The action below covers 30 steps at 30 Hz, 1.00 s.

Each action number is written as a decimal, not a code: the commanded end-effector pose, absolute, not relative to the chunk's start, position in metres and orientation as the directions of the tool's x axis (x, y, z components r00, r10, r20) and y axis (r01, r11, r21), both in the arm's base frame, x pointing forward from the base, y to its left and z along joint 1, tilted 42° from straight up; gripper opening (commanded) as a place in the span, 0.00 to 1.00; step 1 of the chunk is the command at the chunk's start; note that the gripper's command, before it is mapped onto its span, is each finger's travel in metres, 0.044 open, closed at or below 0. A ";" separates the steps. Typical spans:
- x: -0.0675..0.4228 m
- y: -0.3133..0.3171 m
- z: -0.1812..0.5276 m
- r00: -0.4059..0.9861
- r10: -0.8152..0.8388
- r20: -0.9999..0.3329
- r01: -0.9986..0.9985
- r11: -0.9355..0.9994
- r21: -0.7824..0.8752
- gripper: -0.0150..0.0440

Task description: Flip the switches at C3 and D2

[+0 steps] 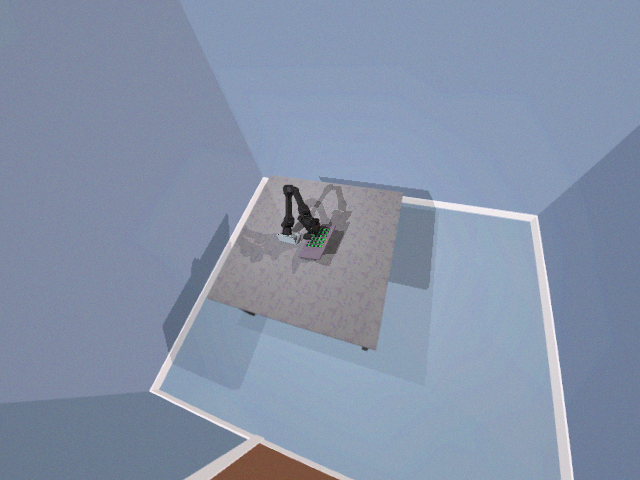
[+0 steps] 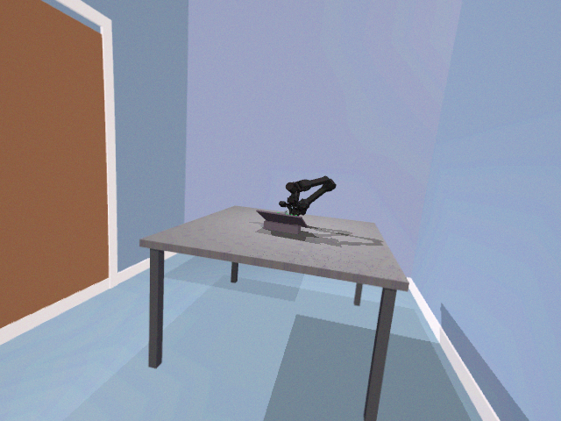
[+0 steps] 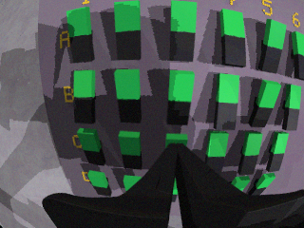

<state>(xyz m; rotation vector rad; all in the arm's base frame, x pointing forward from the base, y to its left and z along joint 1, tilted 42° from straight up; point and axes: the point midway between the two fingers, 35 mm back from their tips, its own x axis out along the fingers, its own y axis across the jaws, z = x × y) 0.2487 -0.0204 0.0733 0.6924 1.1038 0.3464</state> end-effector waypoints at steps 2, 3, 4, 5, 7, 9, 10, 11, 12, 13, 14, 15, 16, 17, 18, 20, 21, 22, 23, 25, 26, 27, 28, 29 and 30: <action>0.249 -0.021 0.073 0.426 0.577 -0.697 0.081 0.743 0.664 0.25; 0.249 -0.021 0.073 0.426 0.577 -0.697 0.081 0.743 0.664 0.25; 0.249 -0.021 0.073 0.426 0.577 -0.697 0.081 0.743 0.664 0.25; 0.249 -0.021 0.073 0.426 0.577 -0.697 0.081 0.743 0.664 0.25; 0.249 -0.020 0.072 0.426 0.577 -0.697 0.081 0.743 0.664 0.25; 0.249 -0.020 0.072 0.426 0.577 -0.697 0.081 0.743 0.664 0.25; 0.249 -0.020 0.072 0.426 0.577 -0.697 0.081 0.743 0.664 0.25; 0.249 -0.020 0.072 0.426 0.577 -0.697 0.081 0.743 0.664 0.25; 0.249 -0.020 0.072 0.426 0.577 -0.697 0.081 0.743 0.664 0.25; 0.249 -0.020 0.072 0.426 0.577 -0.697 0.081 0.743 0.664 0.25; 0.249 -0.020 0.072 0.426 0.577 -0.697 0.081 0.743 0.664 0.25; 0.249 -0.020 0.072 0.426 0.577 -0.697 0.081 0.743 0.664 0.25; 0.249 -0.020 0.072 0.426 0.577 -0.697 0.081 0.743 0.664 0.25; 0.249 -0.020 0.072 0.426 0.577 -0.697 0.081 0.743 0.664 0.25; 0.249 -0.020 0.071 0.426 0.577 -0.697 0.081 0.743 0.664 0.25; 0.249 -0.019 0.071 0.426 0.577 -0.697 0.081 0.743 0.664 0.25; 0.249 -0.019 0.071 0.426 0.577 -0.697 0.081 0.743 0.664 0.25; 0.250 -0.019 0.071 0.426 0.577 -0.697 0.081 0.743 0.664 0.25; 0.250 -0.019 0.071 0.426 0.577 -0.697 0.081 0.743 0.664 0.25; 0.250 -0.019 0.071 0.426 0.577 -0.697 0.081 0.743 0.664 0.25; 0.250 -0.019 0.071 0.426 0.577 -0.697 0.081 0.743 0.664 0.25; 0.250 -0.019 0.071 0.426 0.577 -0.697 0.081 0.743 0.664 0.25; 0.250 -0.019 0.071 0.426 0.577 -0.697 0.081 0.743 0.664 0.25; 0.250 -0.019 0.070 0.426 0.577 -0.697 0.081 0.743 0.664 0.25; 0.250 -0.019 0.070 0.426 0.577 -0.697 0.081 0.743 0.664 0.25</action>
